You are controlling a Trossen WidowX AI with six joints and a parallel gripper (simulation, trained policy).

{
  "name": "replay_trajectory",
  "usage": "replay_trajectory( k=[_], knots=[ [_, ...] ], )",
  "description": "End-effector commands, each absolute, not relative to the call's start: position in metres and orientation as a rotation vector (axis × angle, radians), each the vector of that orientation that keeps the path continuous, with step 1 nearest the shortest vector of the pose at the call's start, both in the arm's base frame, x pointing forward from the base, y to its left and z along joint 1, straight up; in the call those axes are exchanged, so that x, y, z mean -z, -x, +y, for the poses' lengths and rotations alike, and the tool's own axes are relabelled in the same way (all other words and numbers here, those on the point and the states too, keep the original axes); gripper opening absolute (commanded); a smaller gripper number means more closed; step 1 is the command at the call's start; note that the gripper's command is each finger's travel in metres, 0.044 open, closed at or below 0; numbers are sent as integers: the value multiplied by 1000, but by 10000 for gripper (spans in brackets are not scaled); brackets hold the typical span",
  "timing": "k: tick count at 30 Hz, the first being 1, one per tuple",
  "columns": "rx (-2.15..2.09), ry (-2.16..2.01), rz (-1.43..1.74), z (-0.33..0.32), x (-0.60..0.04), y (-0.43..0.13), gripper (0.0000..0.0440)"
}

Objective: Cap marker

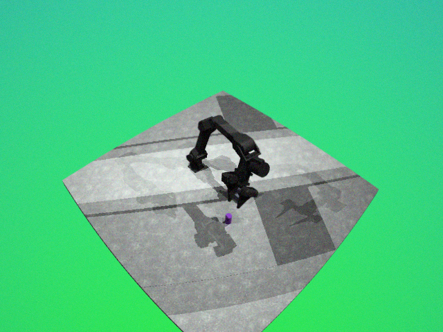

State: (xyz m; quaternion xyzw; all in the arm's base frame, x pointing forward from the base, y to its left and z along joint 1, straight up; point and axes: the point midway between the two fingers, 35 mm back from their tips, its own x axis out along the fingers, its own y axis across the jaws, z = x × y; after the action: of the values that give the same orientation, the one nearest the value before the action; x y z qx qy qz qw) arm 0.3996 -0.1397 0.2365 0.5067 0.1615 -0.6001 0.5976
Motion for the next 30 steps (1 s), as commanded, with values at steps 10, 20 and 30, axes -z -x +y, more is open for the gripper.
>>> replay_trajectory(
  k=[10, 20, 30],
  knots=[
    [1496, -1243, 495, -140, -202, -393, 327],
    [1571, -1296, 583, -139, -179, -387, 327],
    [1638, -1350, 675, -138, -157, -382, 325]
  ],
)
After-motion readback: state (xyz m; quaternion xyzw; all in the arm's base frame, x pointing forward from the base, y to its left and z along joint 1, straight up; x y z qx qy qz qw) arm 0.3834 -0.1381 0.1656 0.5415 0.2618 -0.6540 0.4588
